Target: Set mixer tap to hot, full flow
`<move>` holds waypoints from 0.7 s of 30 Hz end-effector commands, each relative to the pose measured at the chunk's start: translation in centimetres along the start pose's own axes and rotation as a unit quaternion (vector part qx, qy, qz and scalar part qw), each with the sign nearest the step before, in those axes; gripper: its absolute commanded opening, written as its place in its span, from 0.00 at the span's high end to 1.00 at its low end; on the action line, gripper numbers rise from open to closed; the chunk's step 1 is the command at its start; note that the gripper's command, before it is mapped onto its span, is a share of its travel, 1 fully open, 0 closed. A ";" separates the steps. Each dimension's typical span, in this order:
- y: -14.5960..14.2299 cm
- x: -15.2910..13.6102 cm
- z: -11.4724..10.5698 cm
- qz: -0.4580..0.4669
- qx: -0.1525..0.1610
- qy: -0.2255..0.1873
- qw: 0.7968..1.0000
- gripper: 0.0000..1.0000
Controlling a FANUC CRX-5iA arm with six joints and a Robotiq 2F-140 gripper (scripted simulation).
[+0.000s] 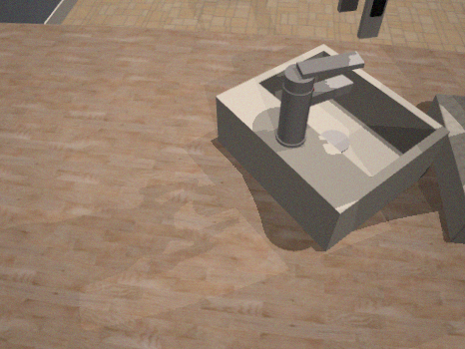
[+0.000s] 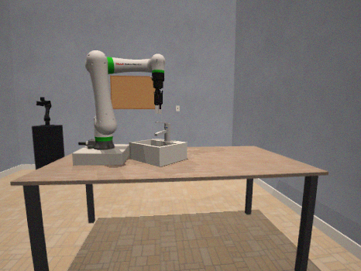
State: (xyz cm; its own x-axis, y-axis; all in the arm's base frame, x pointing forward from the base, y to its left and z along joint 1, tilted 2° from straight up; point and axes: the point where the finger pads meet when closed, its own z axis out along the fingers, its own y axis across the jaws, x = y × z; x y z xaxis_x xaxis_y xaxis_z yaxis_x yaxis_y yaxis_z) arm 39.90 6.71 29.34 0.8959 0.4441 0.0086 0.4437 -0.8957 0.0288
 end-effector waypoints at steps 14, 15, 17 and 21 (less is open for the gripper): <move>0.0 0.0 1.8 0.000 0.000 0.000 1.000 0.60; 0.0 0.0 1.9 0.000 0.000 0.000 1.000 0.60; 0.0 0.0 2.3 0.000 0.000 0.000 1.000 0.60; 0.0 0.0 2.9 0.000 0.000 0.000 1.000 0.60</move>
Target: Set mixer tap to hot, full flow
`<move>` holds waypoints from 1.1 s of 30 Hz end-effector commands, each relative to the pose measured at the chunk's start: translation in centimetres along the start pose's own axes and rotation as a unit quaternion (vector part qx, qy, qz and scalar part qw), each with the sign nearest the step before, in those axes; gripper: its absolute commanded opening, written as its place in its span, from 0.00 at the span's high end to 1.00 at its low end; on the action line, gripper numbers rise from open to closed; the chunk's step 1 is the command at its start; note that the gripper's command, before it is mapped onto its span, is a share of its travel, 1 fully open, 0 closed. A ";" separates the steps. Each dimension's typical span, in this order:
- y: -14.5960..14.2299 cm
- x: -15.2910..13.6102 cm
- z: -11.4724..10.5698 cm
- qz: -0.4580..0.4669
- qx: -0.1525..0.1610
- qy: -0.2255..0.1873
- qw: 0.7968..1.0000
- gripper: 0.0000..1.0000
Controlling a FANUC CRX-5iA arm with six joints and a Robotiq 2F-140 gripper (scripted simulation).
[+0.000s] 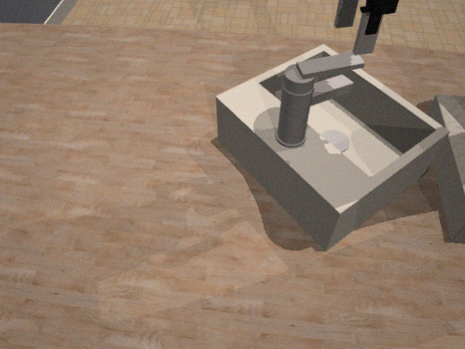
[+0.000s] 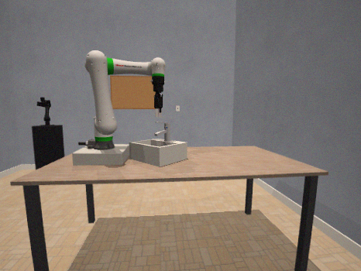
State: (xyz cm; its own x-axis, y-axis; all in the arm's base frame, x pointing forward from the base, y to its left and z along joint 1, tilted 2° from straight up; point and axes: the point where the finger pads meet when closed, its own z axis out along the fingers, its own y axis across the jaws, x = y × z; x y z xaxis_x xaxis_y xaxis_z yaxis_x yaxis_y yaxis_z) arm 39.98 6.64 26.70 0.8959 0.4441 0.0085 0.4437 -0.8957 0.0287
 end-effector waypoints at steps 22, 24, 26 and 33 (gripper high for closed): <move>0.0 0.0 2.1 0.000 0.000 0.000 1.000 0.60; 0.0 0.0 2.2 0.000 0.000 0.000 1.000 0.60; 0.0 0.0 2.2 0.000 0.000 0.000 1.000 0.60; 0.0 0.0 2.2 0.000 0.000 0.000 1.000 0.60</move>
